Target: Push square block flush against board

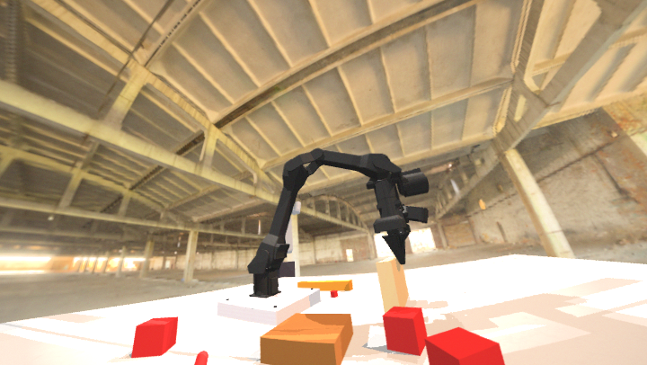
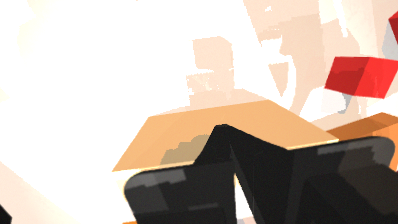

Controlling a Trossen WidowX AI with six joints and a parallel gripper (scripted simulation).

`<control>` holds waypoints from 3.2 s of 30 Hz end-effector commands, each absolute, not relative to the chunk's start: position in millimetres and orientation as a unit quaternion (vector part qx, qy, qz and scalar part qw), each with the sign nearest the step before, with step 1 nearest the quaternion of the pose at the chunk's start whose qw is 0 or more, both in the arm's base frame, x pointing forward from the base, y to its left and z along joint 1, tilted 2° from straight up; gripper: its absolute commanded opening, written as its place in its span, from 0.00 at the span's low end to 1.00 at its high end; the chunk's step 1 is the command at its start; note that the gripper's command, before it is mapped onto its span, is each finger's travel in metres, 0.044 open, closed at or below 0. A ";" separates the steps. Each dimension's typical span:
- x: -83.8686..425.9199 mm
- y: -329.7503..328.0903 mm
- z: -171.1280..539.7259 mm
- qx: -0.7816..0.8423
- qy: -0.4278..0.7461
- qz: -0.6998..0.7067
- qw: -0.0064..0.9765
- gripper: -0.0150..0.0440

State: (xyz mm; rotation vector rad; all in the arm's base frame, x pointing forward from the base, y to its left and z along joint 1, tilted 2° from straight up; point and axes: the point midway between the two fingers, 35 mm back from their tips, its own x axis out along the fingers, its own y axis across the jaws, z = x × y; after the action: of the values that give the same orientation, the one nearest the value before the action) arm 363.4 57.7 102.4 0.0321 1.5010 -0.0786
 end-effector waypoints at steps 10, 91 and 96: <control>347.1 59.9 99.5 0.017 0.686 -0.036 0.727 0.25; 363.2 58.1 149.1 0.017 0.685 -0.036 0.728 0.25; 363.2 58.1 149.1 0.017 0.685 -0.036 0.728 0.25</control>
State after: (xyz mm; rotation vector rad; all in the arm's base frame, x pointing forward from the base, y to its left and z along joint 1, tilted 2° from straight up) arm 363.1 57.1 148.3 0.0347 1.5098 -0.0843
